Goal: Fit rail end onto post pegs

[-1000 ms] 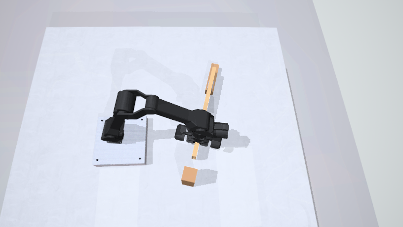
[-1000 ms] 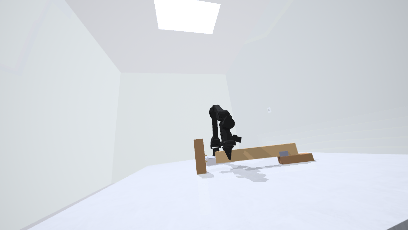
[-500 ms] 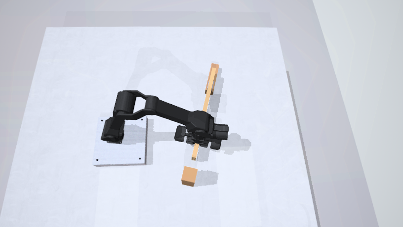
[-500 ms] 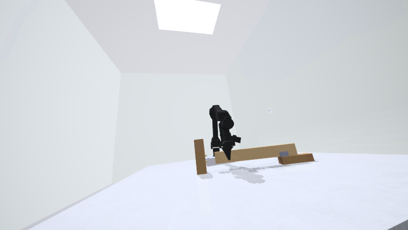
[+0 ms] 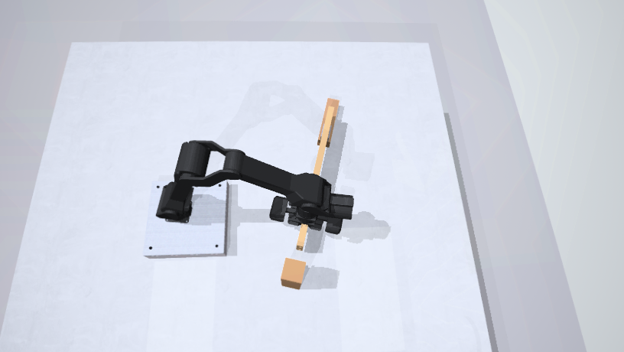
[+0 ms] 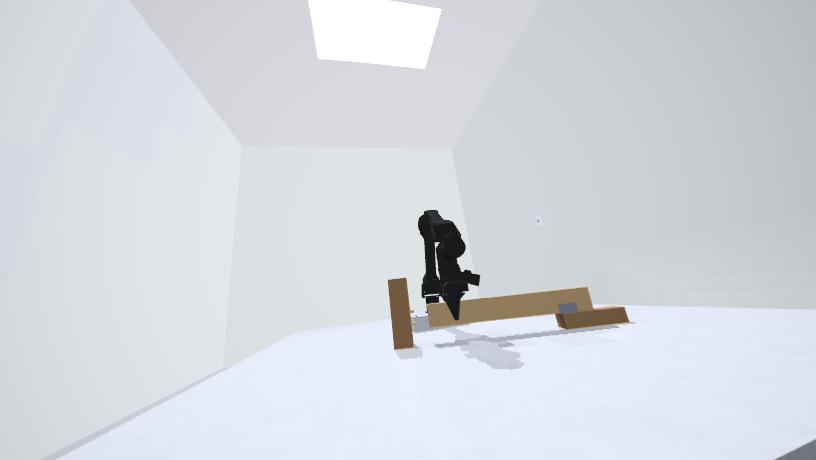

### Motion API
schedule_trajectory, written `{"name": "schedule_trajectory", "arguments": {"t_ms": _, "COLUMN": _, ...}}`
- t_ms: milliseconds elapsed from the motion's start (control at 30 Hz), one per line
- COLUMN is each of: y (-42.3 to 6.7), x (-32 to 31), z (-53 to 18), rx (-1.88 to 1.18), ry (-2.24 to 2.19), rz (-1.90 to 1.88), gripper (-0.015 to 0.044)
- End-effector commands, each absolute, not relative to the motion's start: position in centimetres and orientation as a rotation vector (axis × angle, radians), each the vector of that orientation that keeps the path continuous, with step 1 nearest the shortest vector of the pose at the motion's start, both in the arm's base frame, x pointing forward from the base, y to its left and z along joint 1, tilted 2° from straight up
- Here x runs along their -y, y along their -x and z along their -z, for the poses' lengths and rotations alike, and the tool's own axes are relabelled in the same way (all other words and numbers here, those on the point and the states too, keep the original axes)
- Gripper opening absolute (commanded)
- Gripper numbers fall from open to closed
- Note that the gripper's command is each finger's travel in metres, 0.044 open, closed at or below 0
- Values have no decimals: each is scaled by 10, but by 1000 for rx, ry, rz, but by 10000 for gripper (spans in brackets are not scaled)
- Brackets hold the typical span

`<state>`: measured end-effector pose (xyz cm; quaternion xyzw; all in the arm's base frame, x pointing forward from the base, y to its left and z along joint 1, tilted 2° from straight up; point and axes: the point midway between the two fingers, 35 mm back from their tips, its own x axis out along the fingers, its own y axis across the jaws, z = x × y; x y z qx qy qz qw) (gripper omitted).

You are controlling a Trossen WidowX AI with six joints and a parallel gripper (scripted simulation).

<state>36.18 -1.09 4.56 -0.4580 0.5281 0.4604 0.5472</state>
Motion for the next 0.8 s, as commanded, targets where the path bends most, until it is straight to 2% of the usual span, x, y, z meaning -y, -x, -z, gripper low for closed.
{"name": "schedule_trajectory", "arguments": {"t_ms": 0, "y": -361, "x": 14, "z": -46, "rx": -1252, "ry": 1082, "rz": -1091, "gripper": 0}}
{"name": "schedule_trajectory", "arguments": {"t_ms": 767, "y": -360, "x": 21, "z": -44, "rx": -1252, "ry": 1083, "rz": -1091, "gripper": 0}}
